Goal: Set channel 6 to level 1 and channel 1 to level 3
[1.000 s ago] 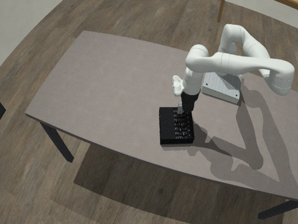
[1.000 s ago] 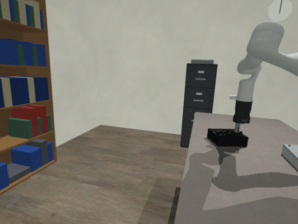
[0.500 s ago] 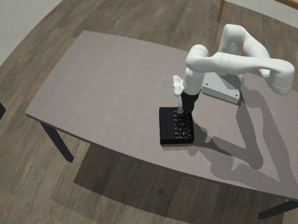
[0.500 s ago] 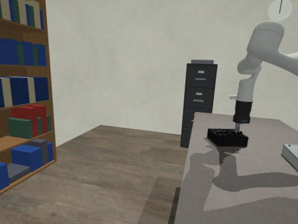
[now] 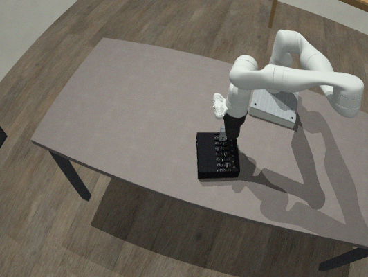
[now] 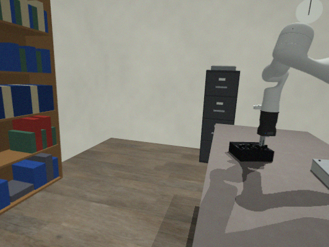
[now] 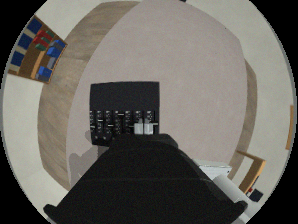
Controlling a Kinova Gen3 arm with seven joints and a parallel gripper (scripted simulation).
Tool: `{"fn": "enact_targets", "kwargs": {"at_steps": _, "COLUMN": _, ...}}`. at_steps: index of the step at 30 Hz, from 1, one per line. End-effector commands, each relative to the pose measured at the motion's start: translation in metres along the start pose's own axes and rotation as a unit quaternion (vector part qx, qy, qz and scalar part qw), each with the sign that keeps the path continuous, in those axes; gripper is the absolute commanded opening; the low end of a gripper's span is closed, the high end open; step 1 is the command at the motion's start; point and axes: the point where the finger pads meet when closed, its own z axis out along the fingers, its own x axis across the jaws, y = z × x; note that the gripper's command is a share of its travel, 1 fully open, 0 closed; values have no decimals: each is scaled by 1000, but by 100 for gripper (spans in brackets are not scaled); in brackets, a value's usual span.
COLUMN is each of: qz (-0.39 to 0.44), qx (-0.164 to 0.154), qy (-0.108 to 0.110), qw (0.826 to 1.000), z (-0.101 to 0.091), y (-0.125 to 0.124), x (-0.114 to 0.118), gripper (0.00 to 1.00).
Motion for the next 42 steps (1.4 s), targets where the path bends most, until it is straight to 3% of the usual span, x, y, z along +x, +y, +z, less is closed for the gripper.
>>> {"fn": "enact_targets", "kwargs": {"at_steps": 1, "qz": 0, "qx": -1, "qy": -1, "qw": 1000, "z": 0, "y": 1, "x": -1, "gripper": 0}}
{"fn": "enact_targets", "kwargs": {"at_steps": 42, "qz": 0, "qx": -1, "qy": -1, "qw": 1000, "z": 0, "y": -2, "x": -1, "gripper": 0}}
